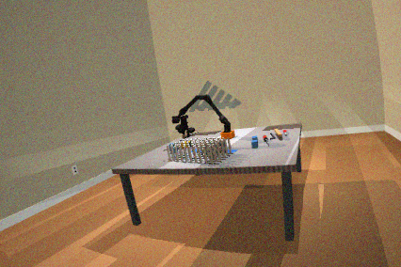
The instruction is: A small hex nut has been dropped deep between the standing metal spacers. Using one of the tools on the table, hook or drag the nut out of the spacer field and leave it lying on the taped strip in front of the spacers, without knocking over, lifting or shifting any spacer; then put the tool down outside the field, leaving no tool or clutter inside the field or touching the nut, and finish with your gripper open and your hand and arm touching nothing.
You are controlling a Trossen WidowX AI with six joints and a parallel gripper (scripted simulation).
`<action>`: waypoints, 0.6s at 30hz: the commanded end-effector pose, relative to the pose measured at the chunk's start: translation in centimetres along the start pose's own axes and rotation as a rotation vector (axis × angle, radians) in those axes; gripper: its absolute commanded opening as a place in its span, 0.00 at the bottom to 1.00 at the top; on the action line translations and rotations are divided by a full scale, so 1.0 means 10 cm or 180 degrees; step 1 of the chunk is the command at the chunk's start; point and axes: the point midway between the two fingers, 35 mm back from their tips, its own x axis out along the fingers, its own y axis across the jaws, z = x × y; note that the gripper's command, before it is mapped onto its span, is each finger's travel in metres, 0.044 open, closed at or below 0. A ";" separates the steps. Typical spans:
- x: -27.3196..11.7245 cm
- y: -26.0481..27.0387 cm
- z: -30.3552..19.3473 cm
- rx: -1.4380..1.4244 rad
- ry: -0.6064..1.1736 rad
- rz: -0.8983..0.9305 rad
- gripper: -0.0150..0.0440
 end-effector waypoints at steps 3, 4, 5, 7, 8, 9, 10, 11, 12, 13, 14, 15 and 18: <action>0.07 0.03 0.00 0.0008 0.0031 -0.0003 0.25; 0.08 0.04 0.00 0.0008 0.0031 -0.0003 0.25; 0.08 0.04 0.01 0.0008 0.0031 -0.0003 0.25; 0.10 0.05 0.01 0.0008 0.0031 -0.0003 0.25; 0.11 0.05 0.01 0.0008 0.0031 -0.0003 0.25; 0.12 0.05 0.01 0.0008 0.0031 -0.0003 0.25; 0.13 0.06 0.02 0.0008 0.0031 -0.0003 0.25; 0.13 0.06 0.02 0.0008 0.0031 -0.0003 0.25; 0.14 0.07 0.02 0.0008 0.0031 -0.0003 0.25; 0.15 0.07 0.02 0.0008 0.0031 -0.0003 0.25; 0.16 0.07 0.03 0.0008 0.0031 -0.0003 0.25; 0.17 0.08 0.03 0.0008 0.0031 -0.0003 0.25; 0.19 0.09 0.03 0.0008 0.0031 -0.0003 0.25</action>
